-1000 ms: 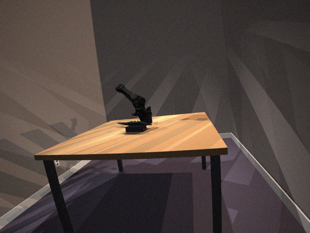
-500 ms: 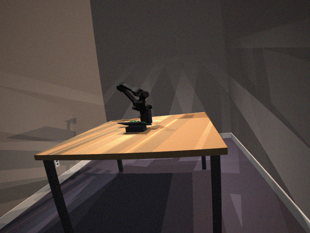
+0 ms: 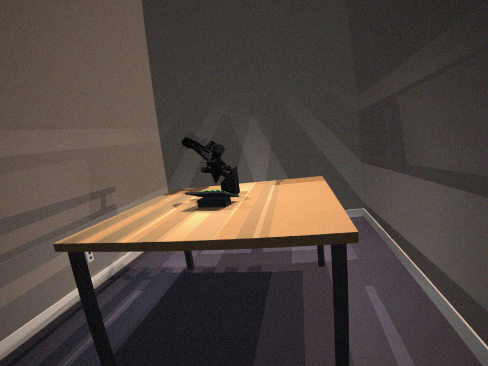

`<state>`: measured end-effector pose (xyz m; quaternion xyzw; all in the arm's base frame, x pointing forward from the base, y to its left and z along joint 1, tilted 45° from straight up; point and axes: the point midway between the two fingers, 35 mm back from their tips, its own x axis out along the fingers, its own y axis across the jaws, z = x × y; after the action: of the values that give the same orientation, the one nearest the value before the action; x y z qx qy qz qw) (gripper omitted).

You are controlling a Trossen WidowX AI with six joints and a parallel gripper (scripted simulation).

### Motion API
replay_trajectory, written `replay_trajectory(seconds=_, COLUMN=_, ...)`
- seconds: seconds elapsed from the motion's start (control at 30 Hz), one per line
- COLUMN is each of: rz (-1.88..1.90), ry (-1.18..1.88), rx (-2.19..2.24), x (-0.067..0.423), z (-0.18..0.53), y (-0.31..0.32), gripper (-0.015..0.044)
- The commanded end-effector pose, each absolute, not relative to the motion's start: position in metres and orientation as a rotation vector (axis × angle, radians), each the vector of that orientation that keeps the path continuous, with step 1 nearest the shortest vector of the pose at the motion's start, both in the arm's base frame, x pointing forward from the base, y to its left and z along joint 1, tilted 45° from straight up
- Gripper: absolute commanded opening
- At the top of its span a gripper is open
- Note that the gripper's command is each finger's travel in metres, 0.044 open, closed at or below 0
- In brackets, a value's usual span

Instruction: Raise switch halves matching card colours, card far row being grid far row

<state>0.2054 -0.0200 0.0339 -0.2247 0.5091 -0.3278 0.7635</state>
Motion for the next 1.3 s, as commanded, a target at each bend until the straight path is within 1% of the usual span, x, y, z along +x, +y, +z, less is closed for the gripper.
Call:
replay_trajectory(seconds=0.0, rz=-0.712, ry=1.105, rx=-0.495, x=0.203, z=0.032, y=-0.028, gripper=0.0000)
replay_trajectory(seconds=0.17, rz=-0.707, ry=1.083, rx=-0.504, x=0.210, z=0.014, y=-0.050, gripper=0.0000)
replay_trajectory(seconds=1.27, rz=-0.708, ry=1.082, rx=-0.505, x=0.216, z=-0.001, y=-0.068, gripper=0.0000)
